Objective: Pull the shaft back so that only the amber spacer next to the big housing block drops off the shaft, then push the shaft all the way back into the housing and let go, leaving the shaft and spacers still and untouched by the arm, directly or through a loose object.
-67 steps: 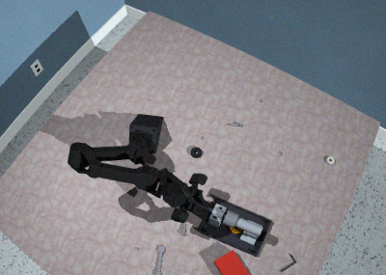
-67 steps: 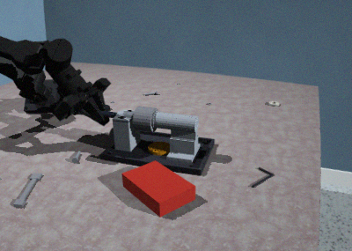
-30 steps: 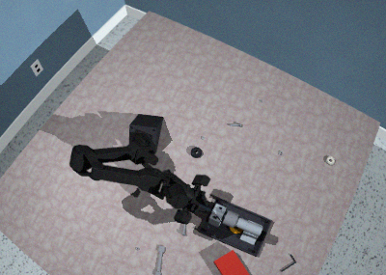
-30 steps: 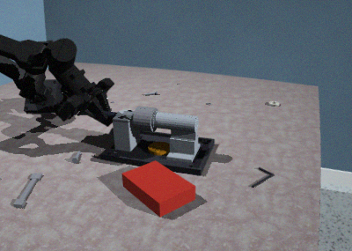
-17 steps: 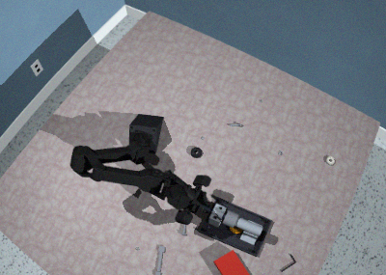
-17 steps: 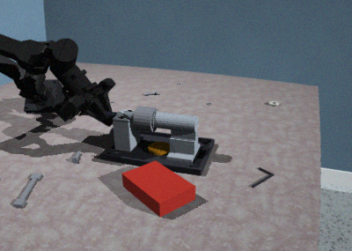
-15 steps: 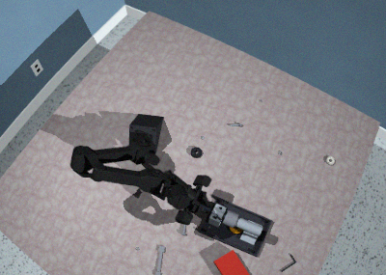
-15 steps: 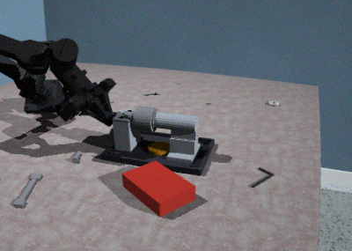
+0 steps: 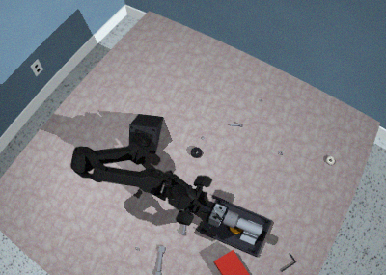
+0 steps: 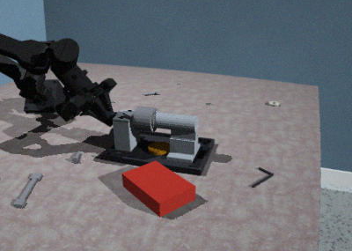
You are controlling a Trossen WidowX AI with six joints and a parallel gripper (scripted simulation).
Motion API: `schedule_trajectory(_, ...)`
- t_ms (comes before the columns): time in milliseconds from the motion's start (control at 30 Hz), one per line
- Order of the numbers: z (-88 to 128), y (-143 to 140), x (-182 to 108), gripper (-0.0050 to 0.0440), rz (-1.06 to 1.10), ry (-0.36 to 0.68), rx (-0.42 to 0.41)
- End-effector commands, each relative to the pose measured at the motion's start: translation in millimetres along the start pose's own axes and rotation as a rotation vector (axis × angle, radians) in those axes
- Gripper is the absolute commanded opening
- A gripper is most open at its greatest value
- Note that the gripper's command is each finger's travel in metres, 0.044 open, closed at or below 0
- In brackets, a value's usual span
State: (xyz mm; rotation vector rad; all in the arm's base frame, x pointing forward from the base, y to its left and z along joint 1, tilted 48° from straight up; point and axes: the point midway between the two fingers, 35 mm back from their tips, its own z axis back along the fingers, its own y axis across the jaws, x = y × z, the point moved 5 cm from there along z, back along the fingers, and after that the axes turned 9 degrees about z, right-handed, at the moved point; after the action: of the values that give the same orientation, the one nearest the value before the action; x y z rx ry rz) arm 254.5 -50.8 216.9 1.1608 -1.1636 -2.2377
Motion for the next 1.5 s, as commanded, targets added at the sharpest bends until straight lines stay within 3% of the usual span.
schedule_trajectory(0, 0.8, 2.7, -5.0, 0.0000, -0.008, 0.021, 0.004)
schedule_trajectory(1467, -3.2, 3.2, -8.0, 0.0000, -0.008, 0.021, 0.004)
